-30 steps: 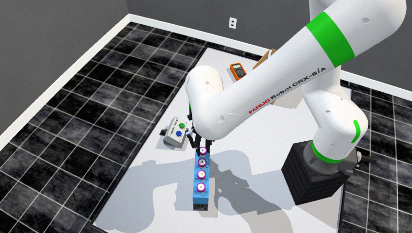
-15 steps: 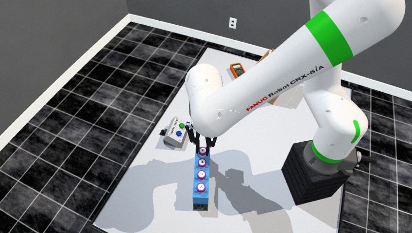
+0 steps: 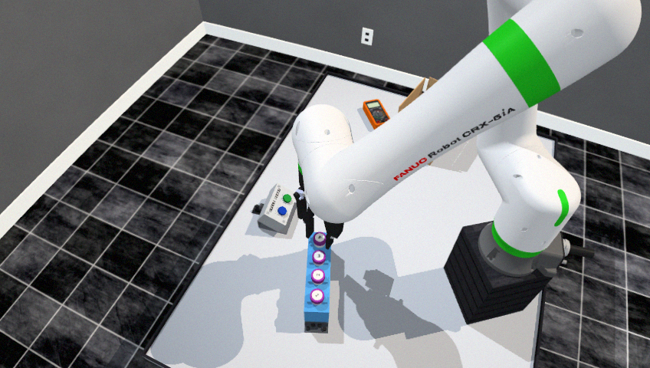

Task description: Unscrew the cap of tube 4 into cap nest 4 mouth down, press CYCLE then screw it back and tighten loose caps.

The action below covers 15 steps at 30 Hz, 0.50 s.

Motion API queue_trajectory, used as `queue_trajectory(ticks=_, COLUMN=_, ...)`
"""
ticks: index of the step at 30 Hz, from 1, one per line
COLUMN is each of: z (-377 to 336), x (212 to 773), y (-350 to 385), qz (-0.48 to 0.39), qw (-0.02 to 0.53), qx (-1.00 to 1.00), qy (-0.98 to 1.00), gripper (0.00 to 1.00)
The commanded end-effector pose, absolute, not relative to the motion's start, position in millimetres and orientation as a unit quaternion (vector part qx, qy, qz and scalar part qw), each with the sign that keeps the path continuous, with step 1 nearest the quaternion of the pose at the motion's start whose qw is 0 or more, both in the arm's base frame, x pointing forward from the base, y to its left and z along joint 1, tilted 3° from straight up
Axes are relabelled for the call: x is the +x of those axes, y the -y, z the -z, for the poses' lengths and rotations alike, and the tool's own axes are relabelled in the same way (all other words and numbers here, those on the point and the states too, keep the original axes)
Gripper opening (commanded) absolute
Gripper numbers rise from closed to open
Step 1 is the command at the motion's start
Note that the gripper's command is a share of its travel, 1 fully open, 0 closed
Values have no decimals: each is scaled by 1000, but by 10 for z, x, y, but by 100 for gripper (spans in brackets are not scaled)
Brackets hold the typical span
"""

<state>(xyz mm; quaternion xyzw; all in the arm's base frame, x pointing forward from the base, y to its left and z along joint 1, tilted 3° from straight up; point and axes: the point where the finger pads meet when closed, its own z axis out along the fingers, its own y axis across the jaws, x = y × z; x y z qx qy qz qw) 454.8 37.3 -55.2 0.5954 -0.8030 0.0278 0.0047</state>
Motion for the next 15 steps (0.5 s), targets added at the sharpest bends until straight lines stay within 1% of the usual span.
queue_trajectory(ticks=1, z=548, x=4554, y=-374, qz=-28, qw=4, qx=595, qy=803, gripper=41)
queue_trajectory(ticks=6, z=547, x=4554, y=-375, qz=-28, qw=4, qx=595, qy=803, gripper=41)
queue_trajectory(ticks=7, z=544, x=4553, y=-375, qz=-28, qw=5, qx=628, qy=777, gripper=41)
queue_trajectory(ticks=9, z=544, x=4553, y=-375, qz=-28, qw=5, qx=628, qy=777, gripper=41)
queue_trajectory(ticks=12, z=544, x=4553, y=-375, qz=-27, qw=9, qx=720, qy=693, gripper=41)
queue_trajectory(ticks=15, z=544, x=4553, y=-375, qz=-27, qw=11, qx=769, qy=639, gripper=41)
